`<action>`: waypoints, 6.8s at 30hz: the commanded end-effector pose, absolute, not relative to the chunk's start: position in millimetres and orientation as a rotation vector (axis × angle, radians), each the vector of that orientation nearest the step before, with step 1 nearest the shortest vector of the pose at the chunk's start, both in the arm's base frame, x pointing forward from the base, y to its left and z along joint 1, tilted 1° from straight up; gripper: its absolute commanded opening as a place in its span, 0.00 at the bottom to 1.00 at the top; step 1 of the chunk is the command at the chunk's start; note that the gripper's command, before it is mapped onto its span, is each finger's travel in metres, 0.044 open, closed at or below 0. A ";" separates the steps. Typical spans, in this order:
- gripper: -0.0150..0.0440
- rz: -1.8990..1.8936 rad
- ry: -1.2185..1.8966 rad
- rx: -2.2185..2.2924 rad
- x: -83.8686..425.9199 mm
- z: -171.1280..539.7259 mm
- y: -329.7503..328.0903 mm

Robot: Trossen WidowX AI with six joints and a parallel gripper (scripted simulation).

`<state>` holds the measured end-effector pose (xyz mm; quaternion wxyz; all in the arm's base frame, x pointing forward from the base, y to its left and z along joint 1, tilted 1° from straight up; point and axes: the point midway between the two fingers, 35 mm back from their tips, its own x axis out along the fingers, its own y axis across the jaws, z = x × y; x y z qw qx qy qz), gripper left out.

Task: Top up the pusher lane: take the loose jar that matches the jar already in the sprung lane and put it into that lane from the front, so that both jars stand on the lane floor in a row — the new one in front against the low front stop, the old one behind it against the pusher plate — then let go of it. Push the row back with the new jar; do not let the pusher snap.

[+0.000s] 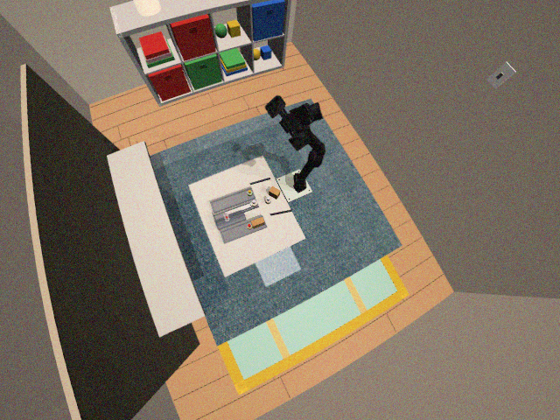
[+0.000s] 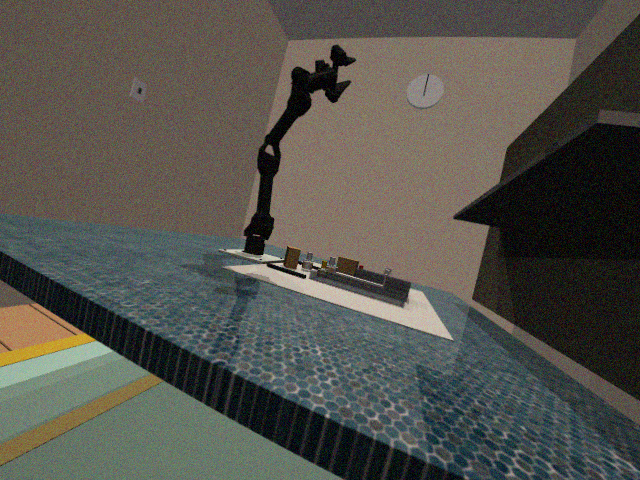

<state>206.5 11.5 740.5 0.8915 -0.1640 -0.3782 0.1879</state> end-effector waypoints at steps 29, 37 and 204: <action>1.00 0.018 0.476 0.282 397.3 369.0 -53.0; 1.00 -0.054 0.941 0.248 356.1 242.6 -37.1; 0.25 -0.143 1.554 0.116 287.5 79.3 -39.0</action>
